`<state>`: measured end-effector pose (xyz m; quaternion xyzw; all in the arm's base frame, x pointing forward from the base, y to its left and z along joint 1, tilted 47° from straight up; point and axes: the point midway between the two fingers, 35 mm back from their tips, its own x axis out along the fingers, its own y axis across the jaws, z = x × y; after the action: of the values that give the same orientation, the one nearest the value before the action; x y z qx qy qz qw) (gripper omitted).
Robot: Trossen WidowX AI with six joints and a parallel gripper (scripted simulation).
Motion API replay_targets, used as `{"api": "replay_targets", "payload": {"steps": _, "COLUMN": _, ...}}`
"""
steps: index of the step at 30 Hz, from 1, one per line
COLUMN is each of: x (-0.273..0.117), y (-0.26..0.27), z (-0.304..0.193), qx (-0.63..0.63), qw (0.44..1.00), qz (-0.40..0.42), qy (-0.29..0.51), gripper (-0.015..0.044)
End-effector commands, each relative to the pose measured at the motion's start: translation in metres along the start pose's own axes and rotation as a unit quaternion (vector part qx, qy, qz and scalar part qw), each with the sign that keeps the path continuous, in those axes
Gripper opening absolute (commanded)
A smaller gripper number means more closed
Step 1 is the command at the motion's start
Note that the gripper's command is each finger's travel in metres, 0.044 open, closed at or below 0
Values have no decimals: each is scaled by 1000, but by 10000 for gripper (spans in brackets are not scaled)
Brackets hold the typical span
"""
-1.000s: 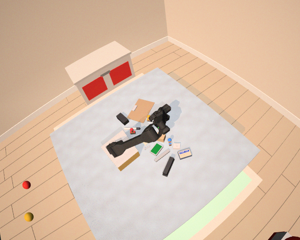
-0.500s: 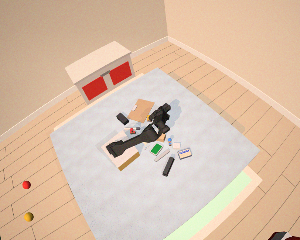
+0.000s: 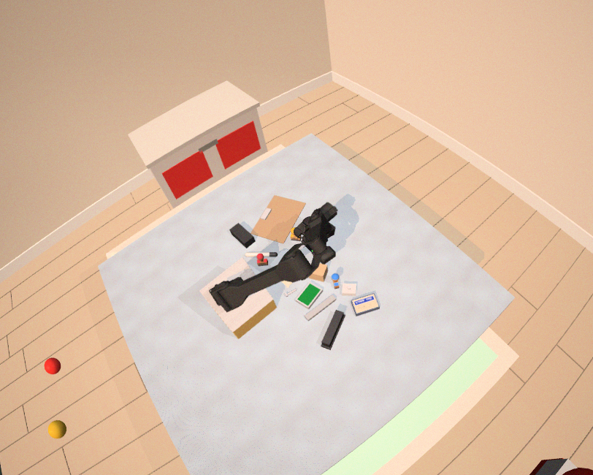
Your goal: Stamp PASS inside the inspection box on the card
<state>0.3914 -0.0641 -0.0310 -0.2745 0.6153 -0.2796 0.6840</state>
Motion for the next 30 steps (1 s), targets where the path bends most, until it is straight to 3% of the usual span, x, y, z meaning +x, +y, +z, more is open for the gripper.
{"api": "replay_targets", "payload": {"steps": 1, "x": -4, "y": 0, "z": 2, "qx": 4, "qw": 1000, "qz": 0, "qy": -2, "gripper": 0}}
{"api": "replay_targets", "payload": {"steps": 30, "x": -18, "y": 0, "z": 2, "qx": 4, "qw": 1000, "qz": -1, "qy": -2, "gripper": 0}}
